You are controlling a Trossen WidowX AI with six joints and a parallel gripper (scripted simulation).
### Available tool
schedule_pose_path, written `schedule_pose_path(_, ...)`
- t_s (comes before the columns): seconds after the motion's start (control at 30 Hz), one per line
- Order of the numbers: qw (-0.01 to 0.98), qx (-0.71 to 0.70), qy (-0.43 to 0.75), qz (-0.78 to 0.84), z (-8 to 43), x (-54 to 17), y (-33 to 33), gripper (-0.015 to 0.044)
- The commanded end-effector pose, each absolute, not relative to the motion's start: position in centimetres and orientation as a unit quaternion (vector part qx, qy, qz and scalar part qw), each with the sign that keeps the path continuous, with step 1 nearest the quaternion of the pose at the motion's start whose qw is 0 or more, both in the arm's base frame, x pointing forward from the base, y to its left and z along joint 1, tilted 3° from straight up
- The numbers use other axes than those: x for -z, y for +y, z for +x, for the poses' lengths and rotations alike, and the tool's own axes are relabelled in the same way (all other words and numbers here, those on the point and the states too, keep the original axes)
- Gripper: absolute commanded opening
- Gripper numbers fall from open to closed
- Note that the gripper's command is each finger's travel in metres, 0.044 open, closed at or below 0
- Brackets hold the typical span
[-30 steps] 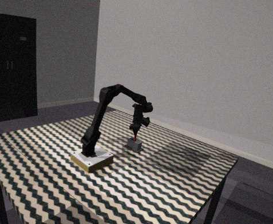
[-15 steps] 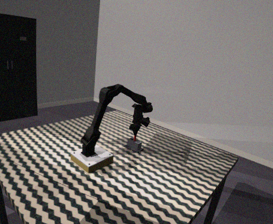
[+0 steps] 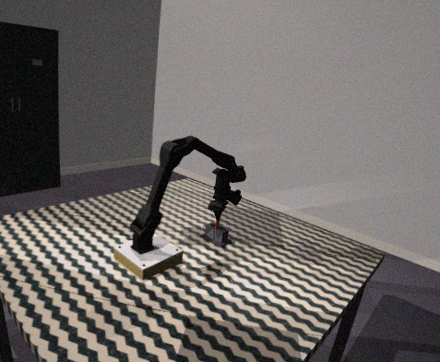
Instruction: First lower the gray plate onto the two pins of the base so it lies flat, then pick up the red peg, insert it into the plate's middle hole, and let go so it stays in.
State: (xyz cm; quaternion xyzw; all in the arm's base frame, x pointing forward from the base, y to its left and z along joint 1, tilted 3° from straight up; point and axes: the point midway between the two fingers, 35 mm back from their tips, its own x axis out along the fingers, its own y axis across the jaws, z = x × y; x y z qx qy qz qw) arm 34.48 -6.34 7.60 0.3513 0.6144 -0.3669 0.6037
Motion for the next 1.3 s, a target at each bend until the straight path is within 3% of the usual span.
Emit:
schedule_pose_path(0.0, 0.604, 0.367, 0.614, 0.351, 34.49, -7.61, -6.34, 0.0)
schedule_pose_path(0.03, 0.604, 0.367, 0.614, 0.351, 34.49, -7.61, -6.34, 0.0)
schedule_pose_path(0.23, 0.604, 0.367, 0.614, 0.351, 34.49, -7.61, -6.34, 0.015)
schedule_pose_path(1.27, 0.605, 0.367, 0.615, 0.348, 34.16, -8.57, -6.01, 0.015)
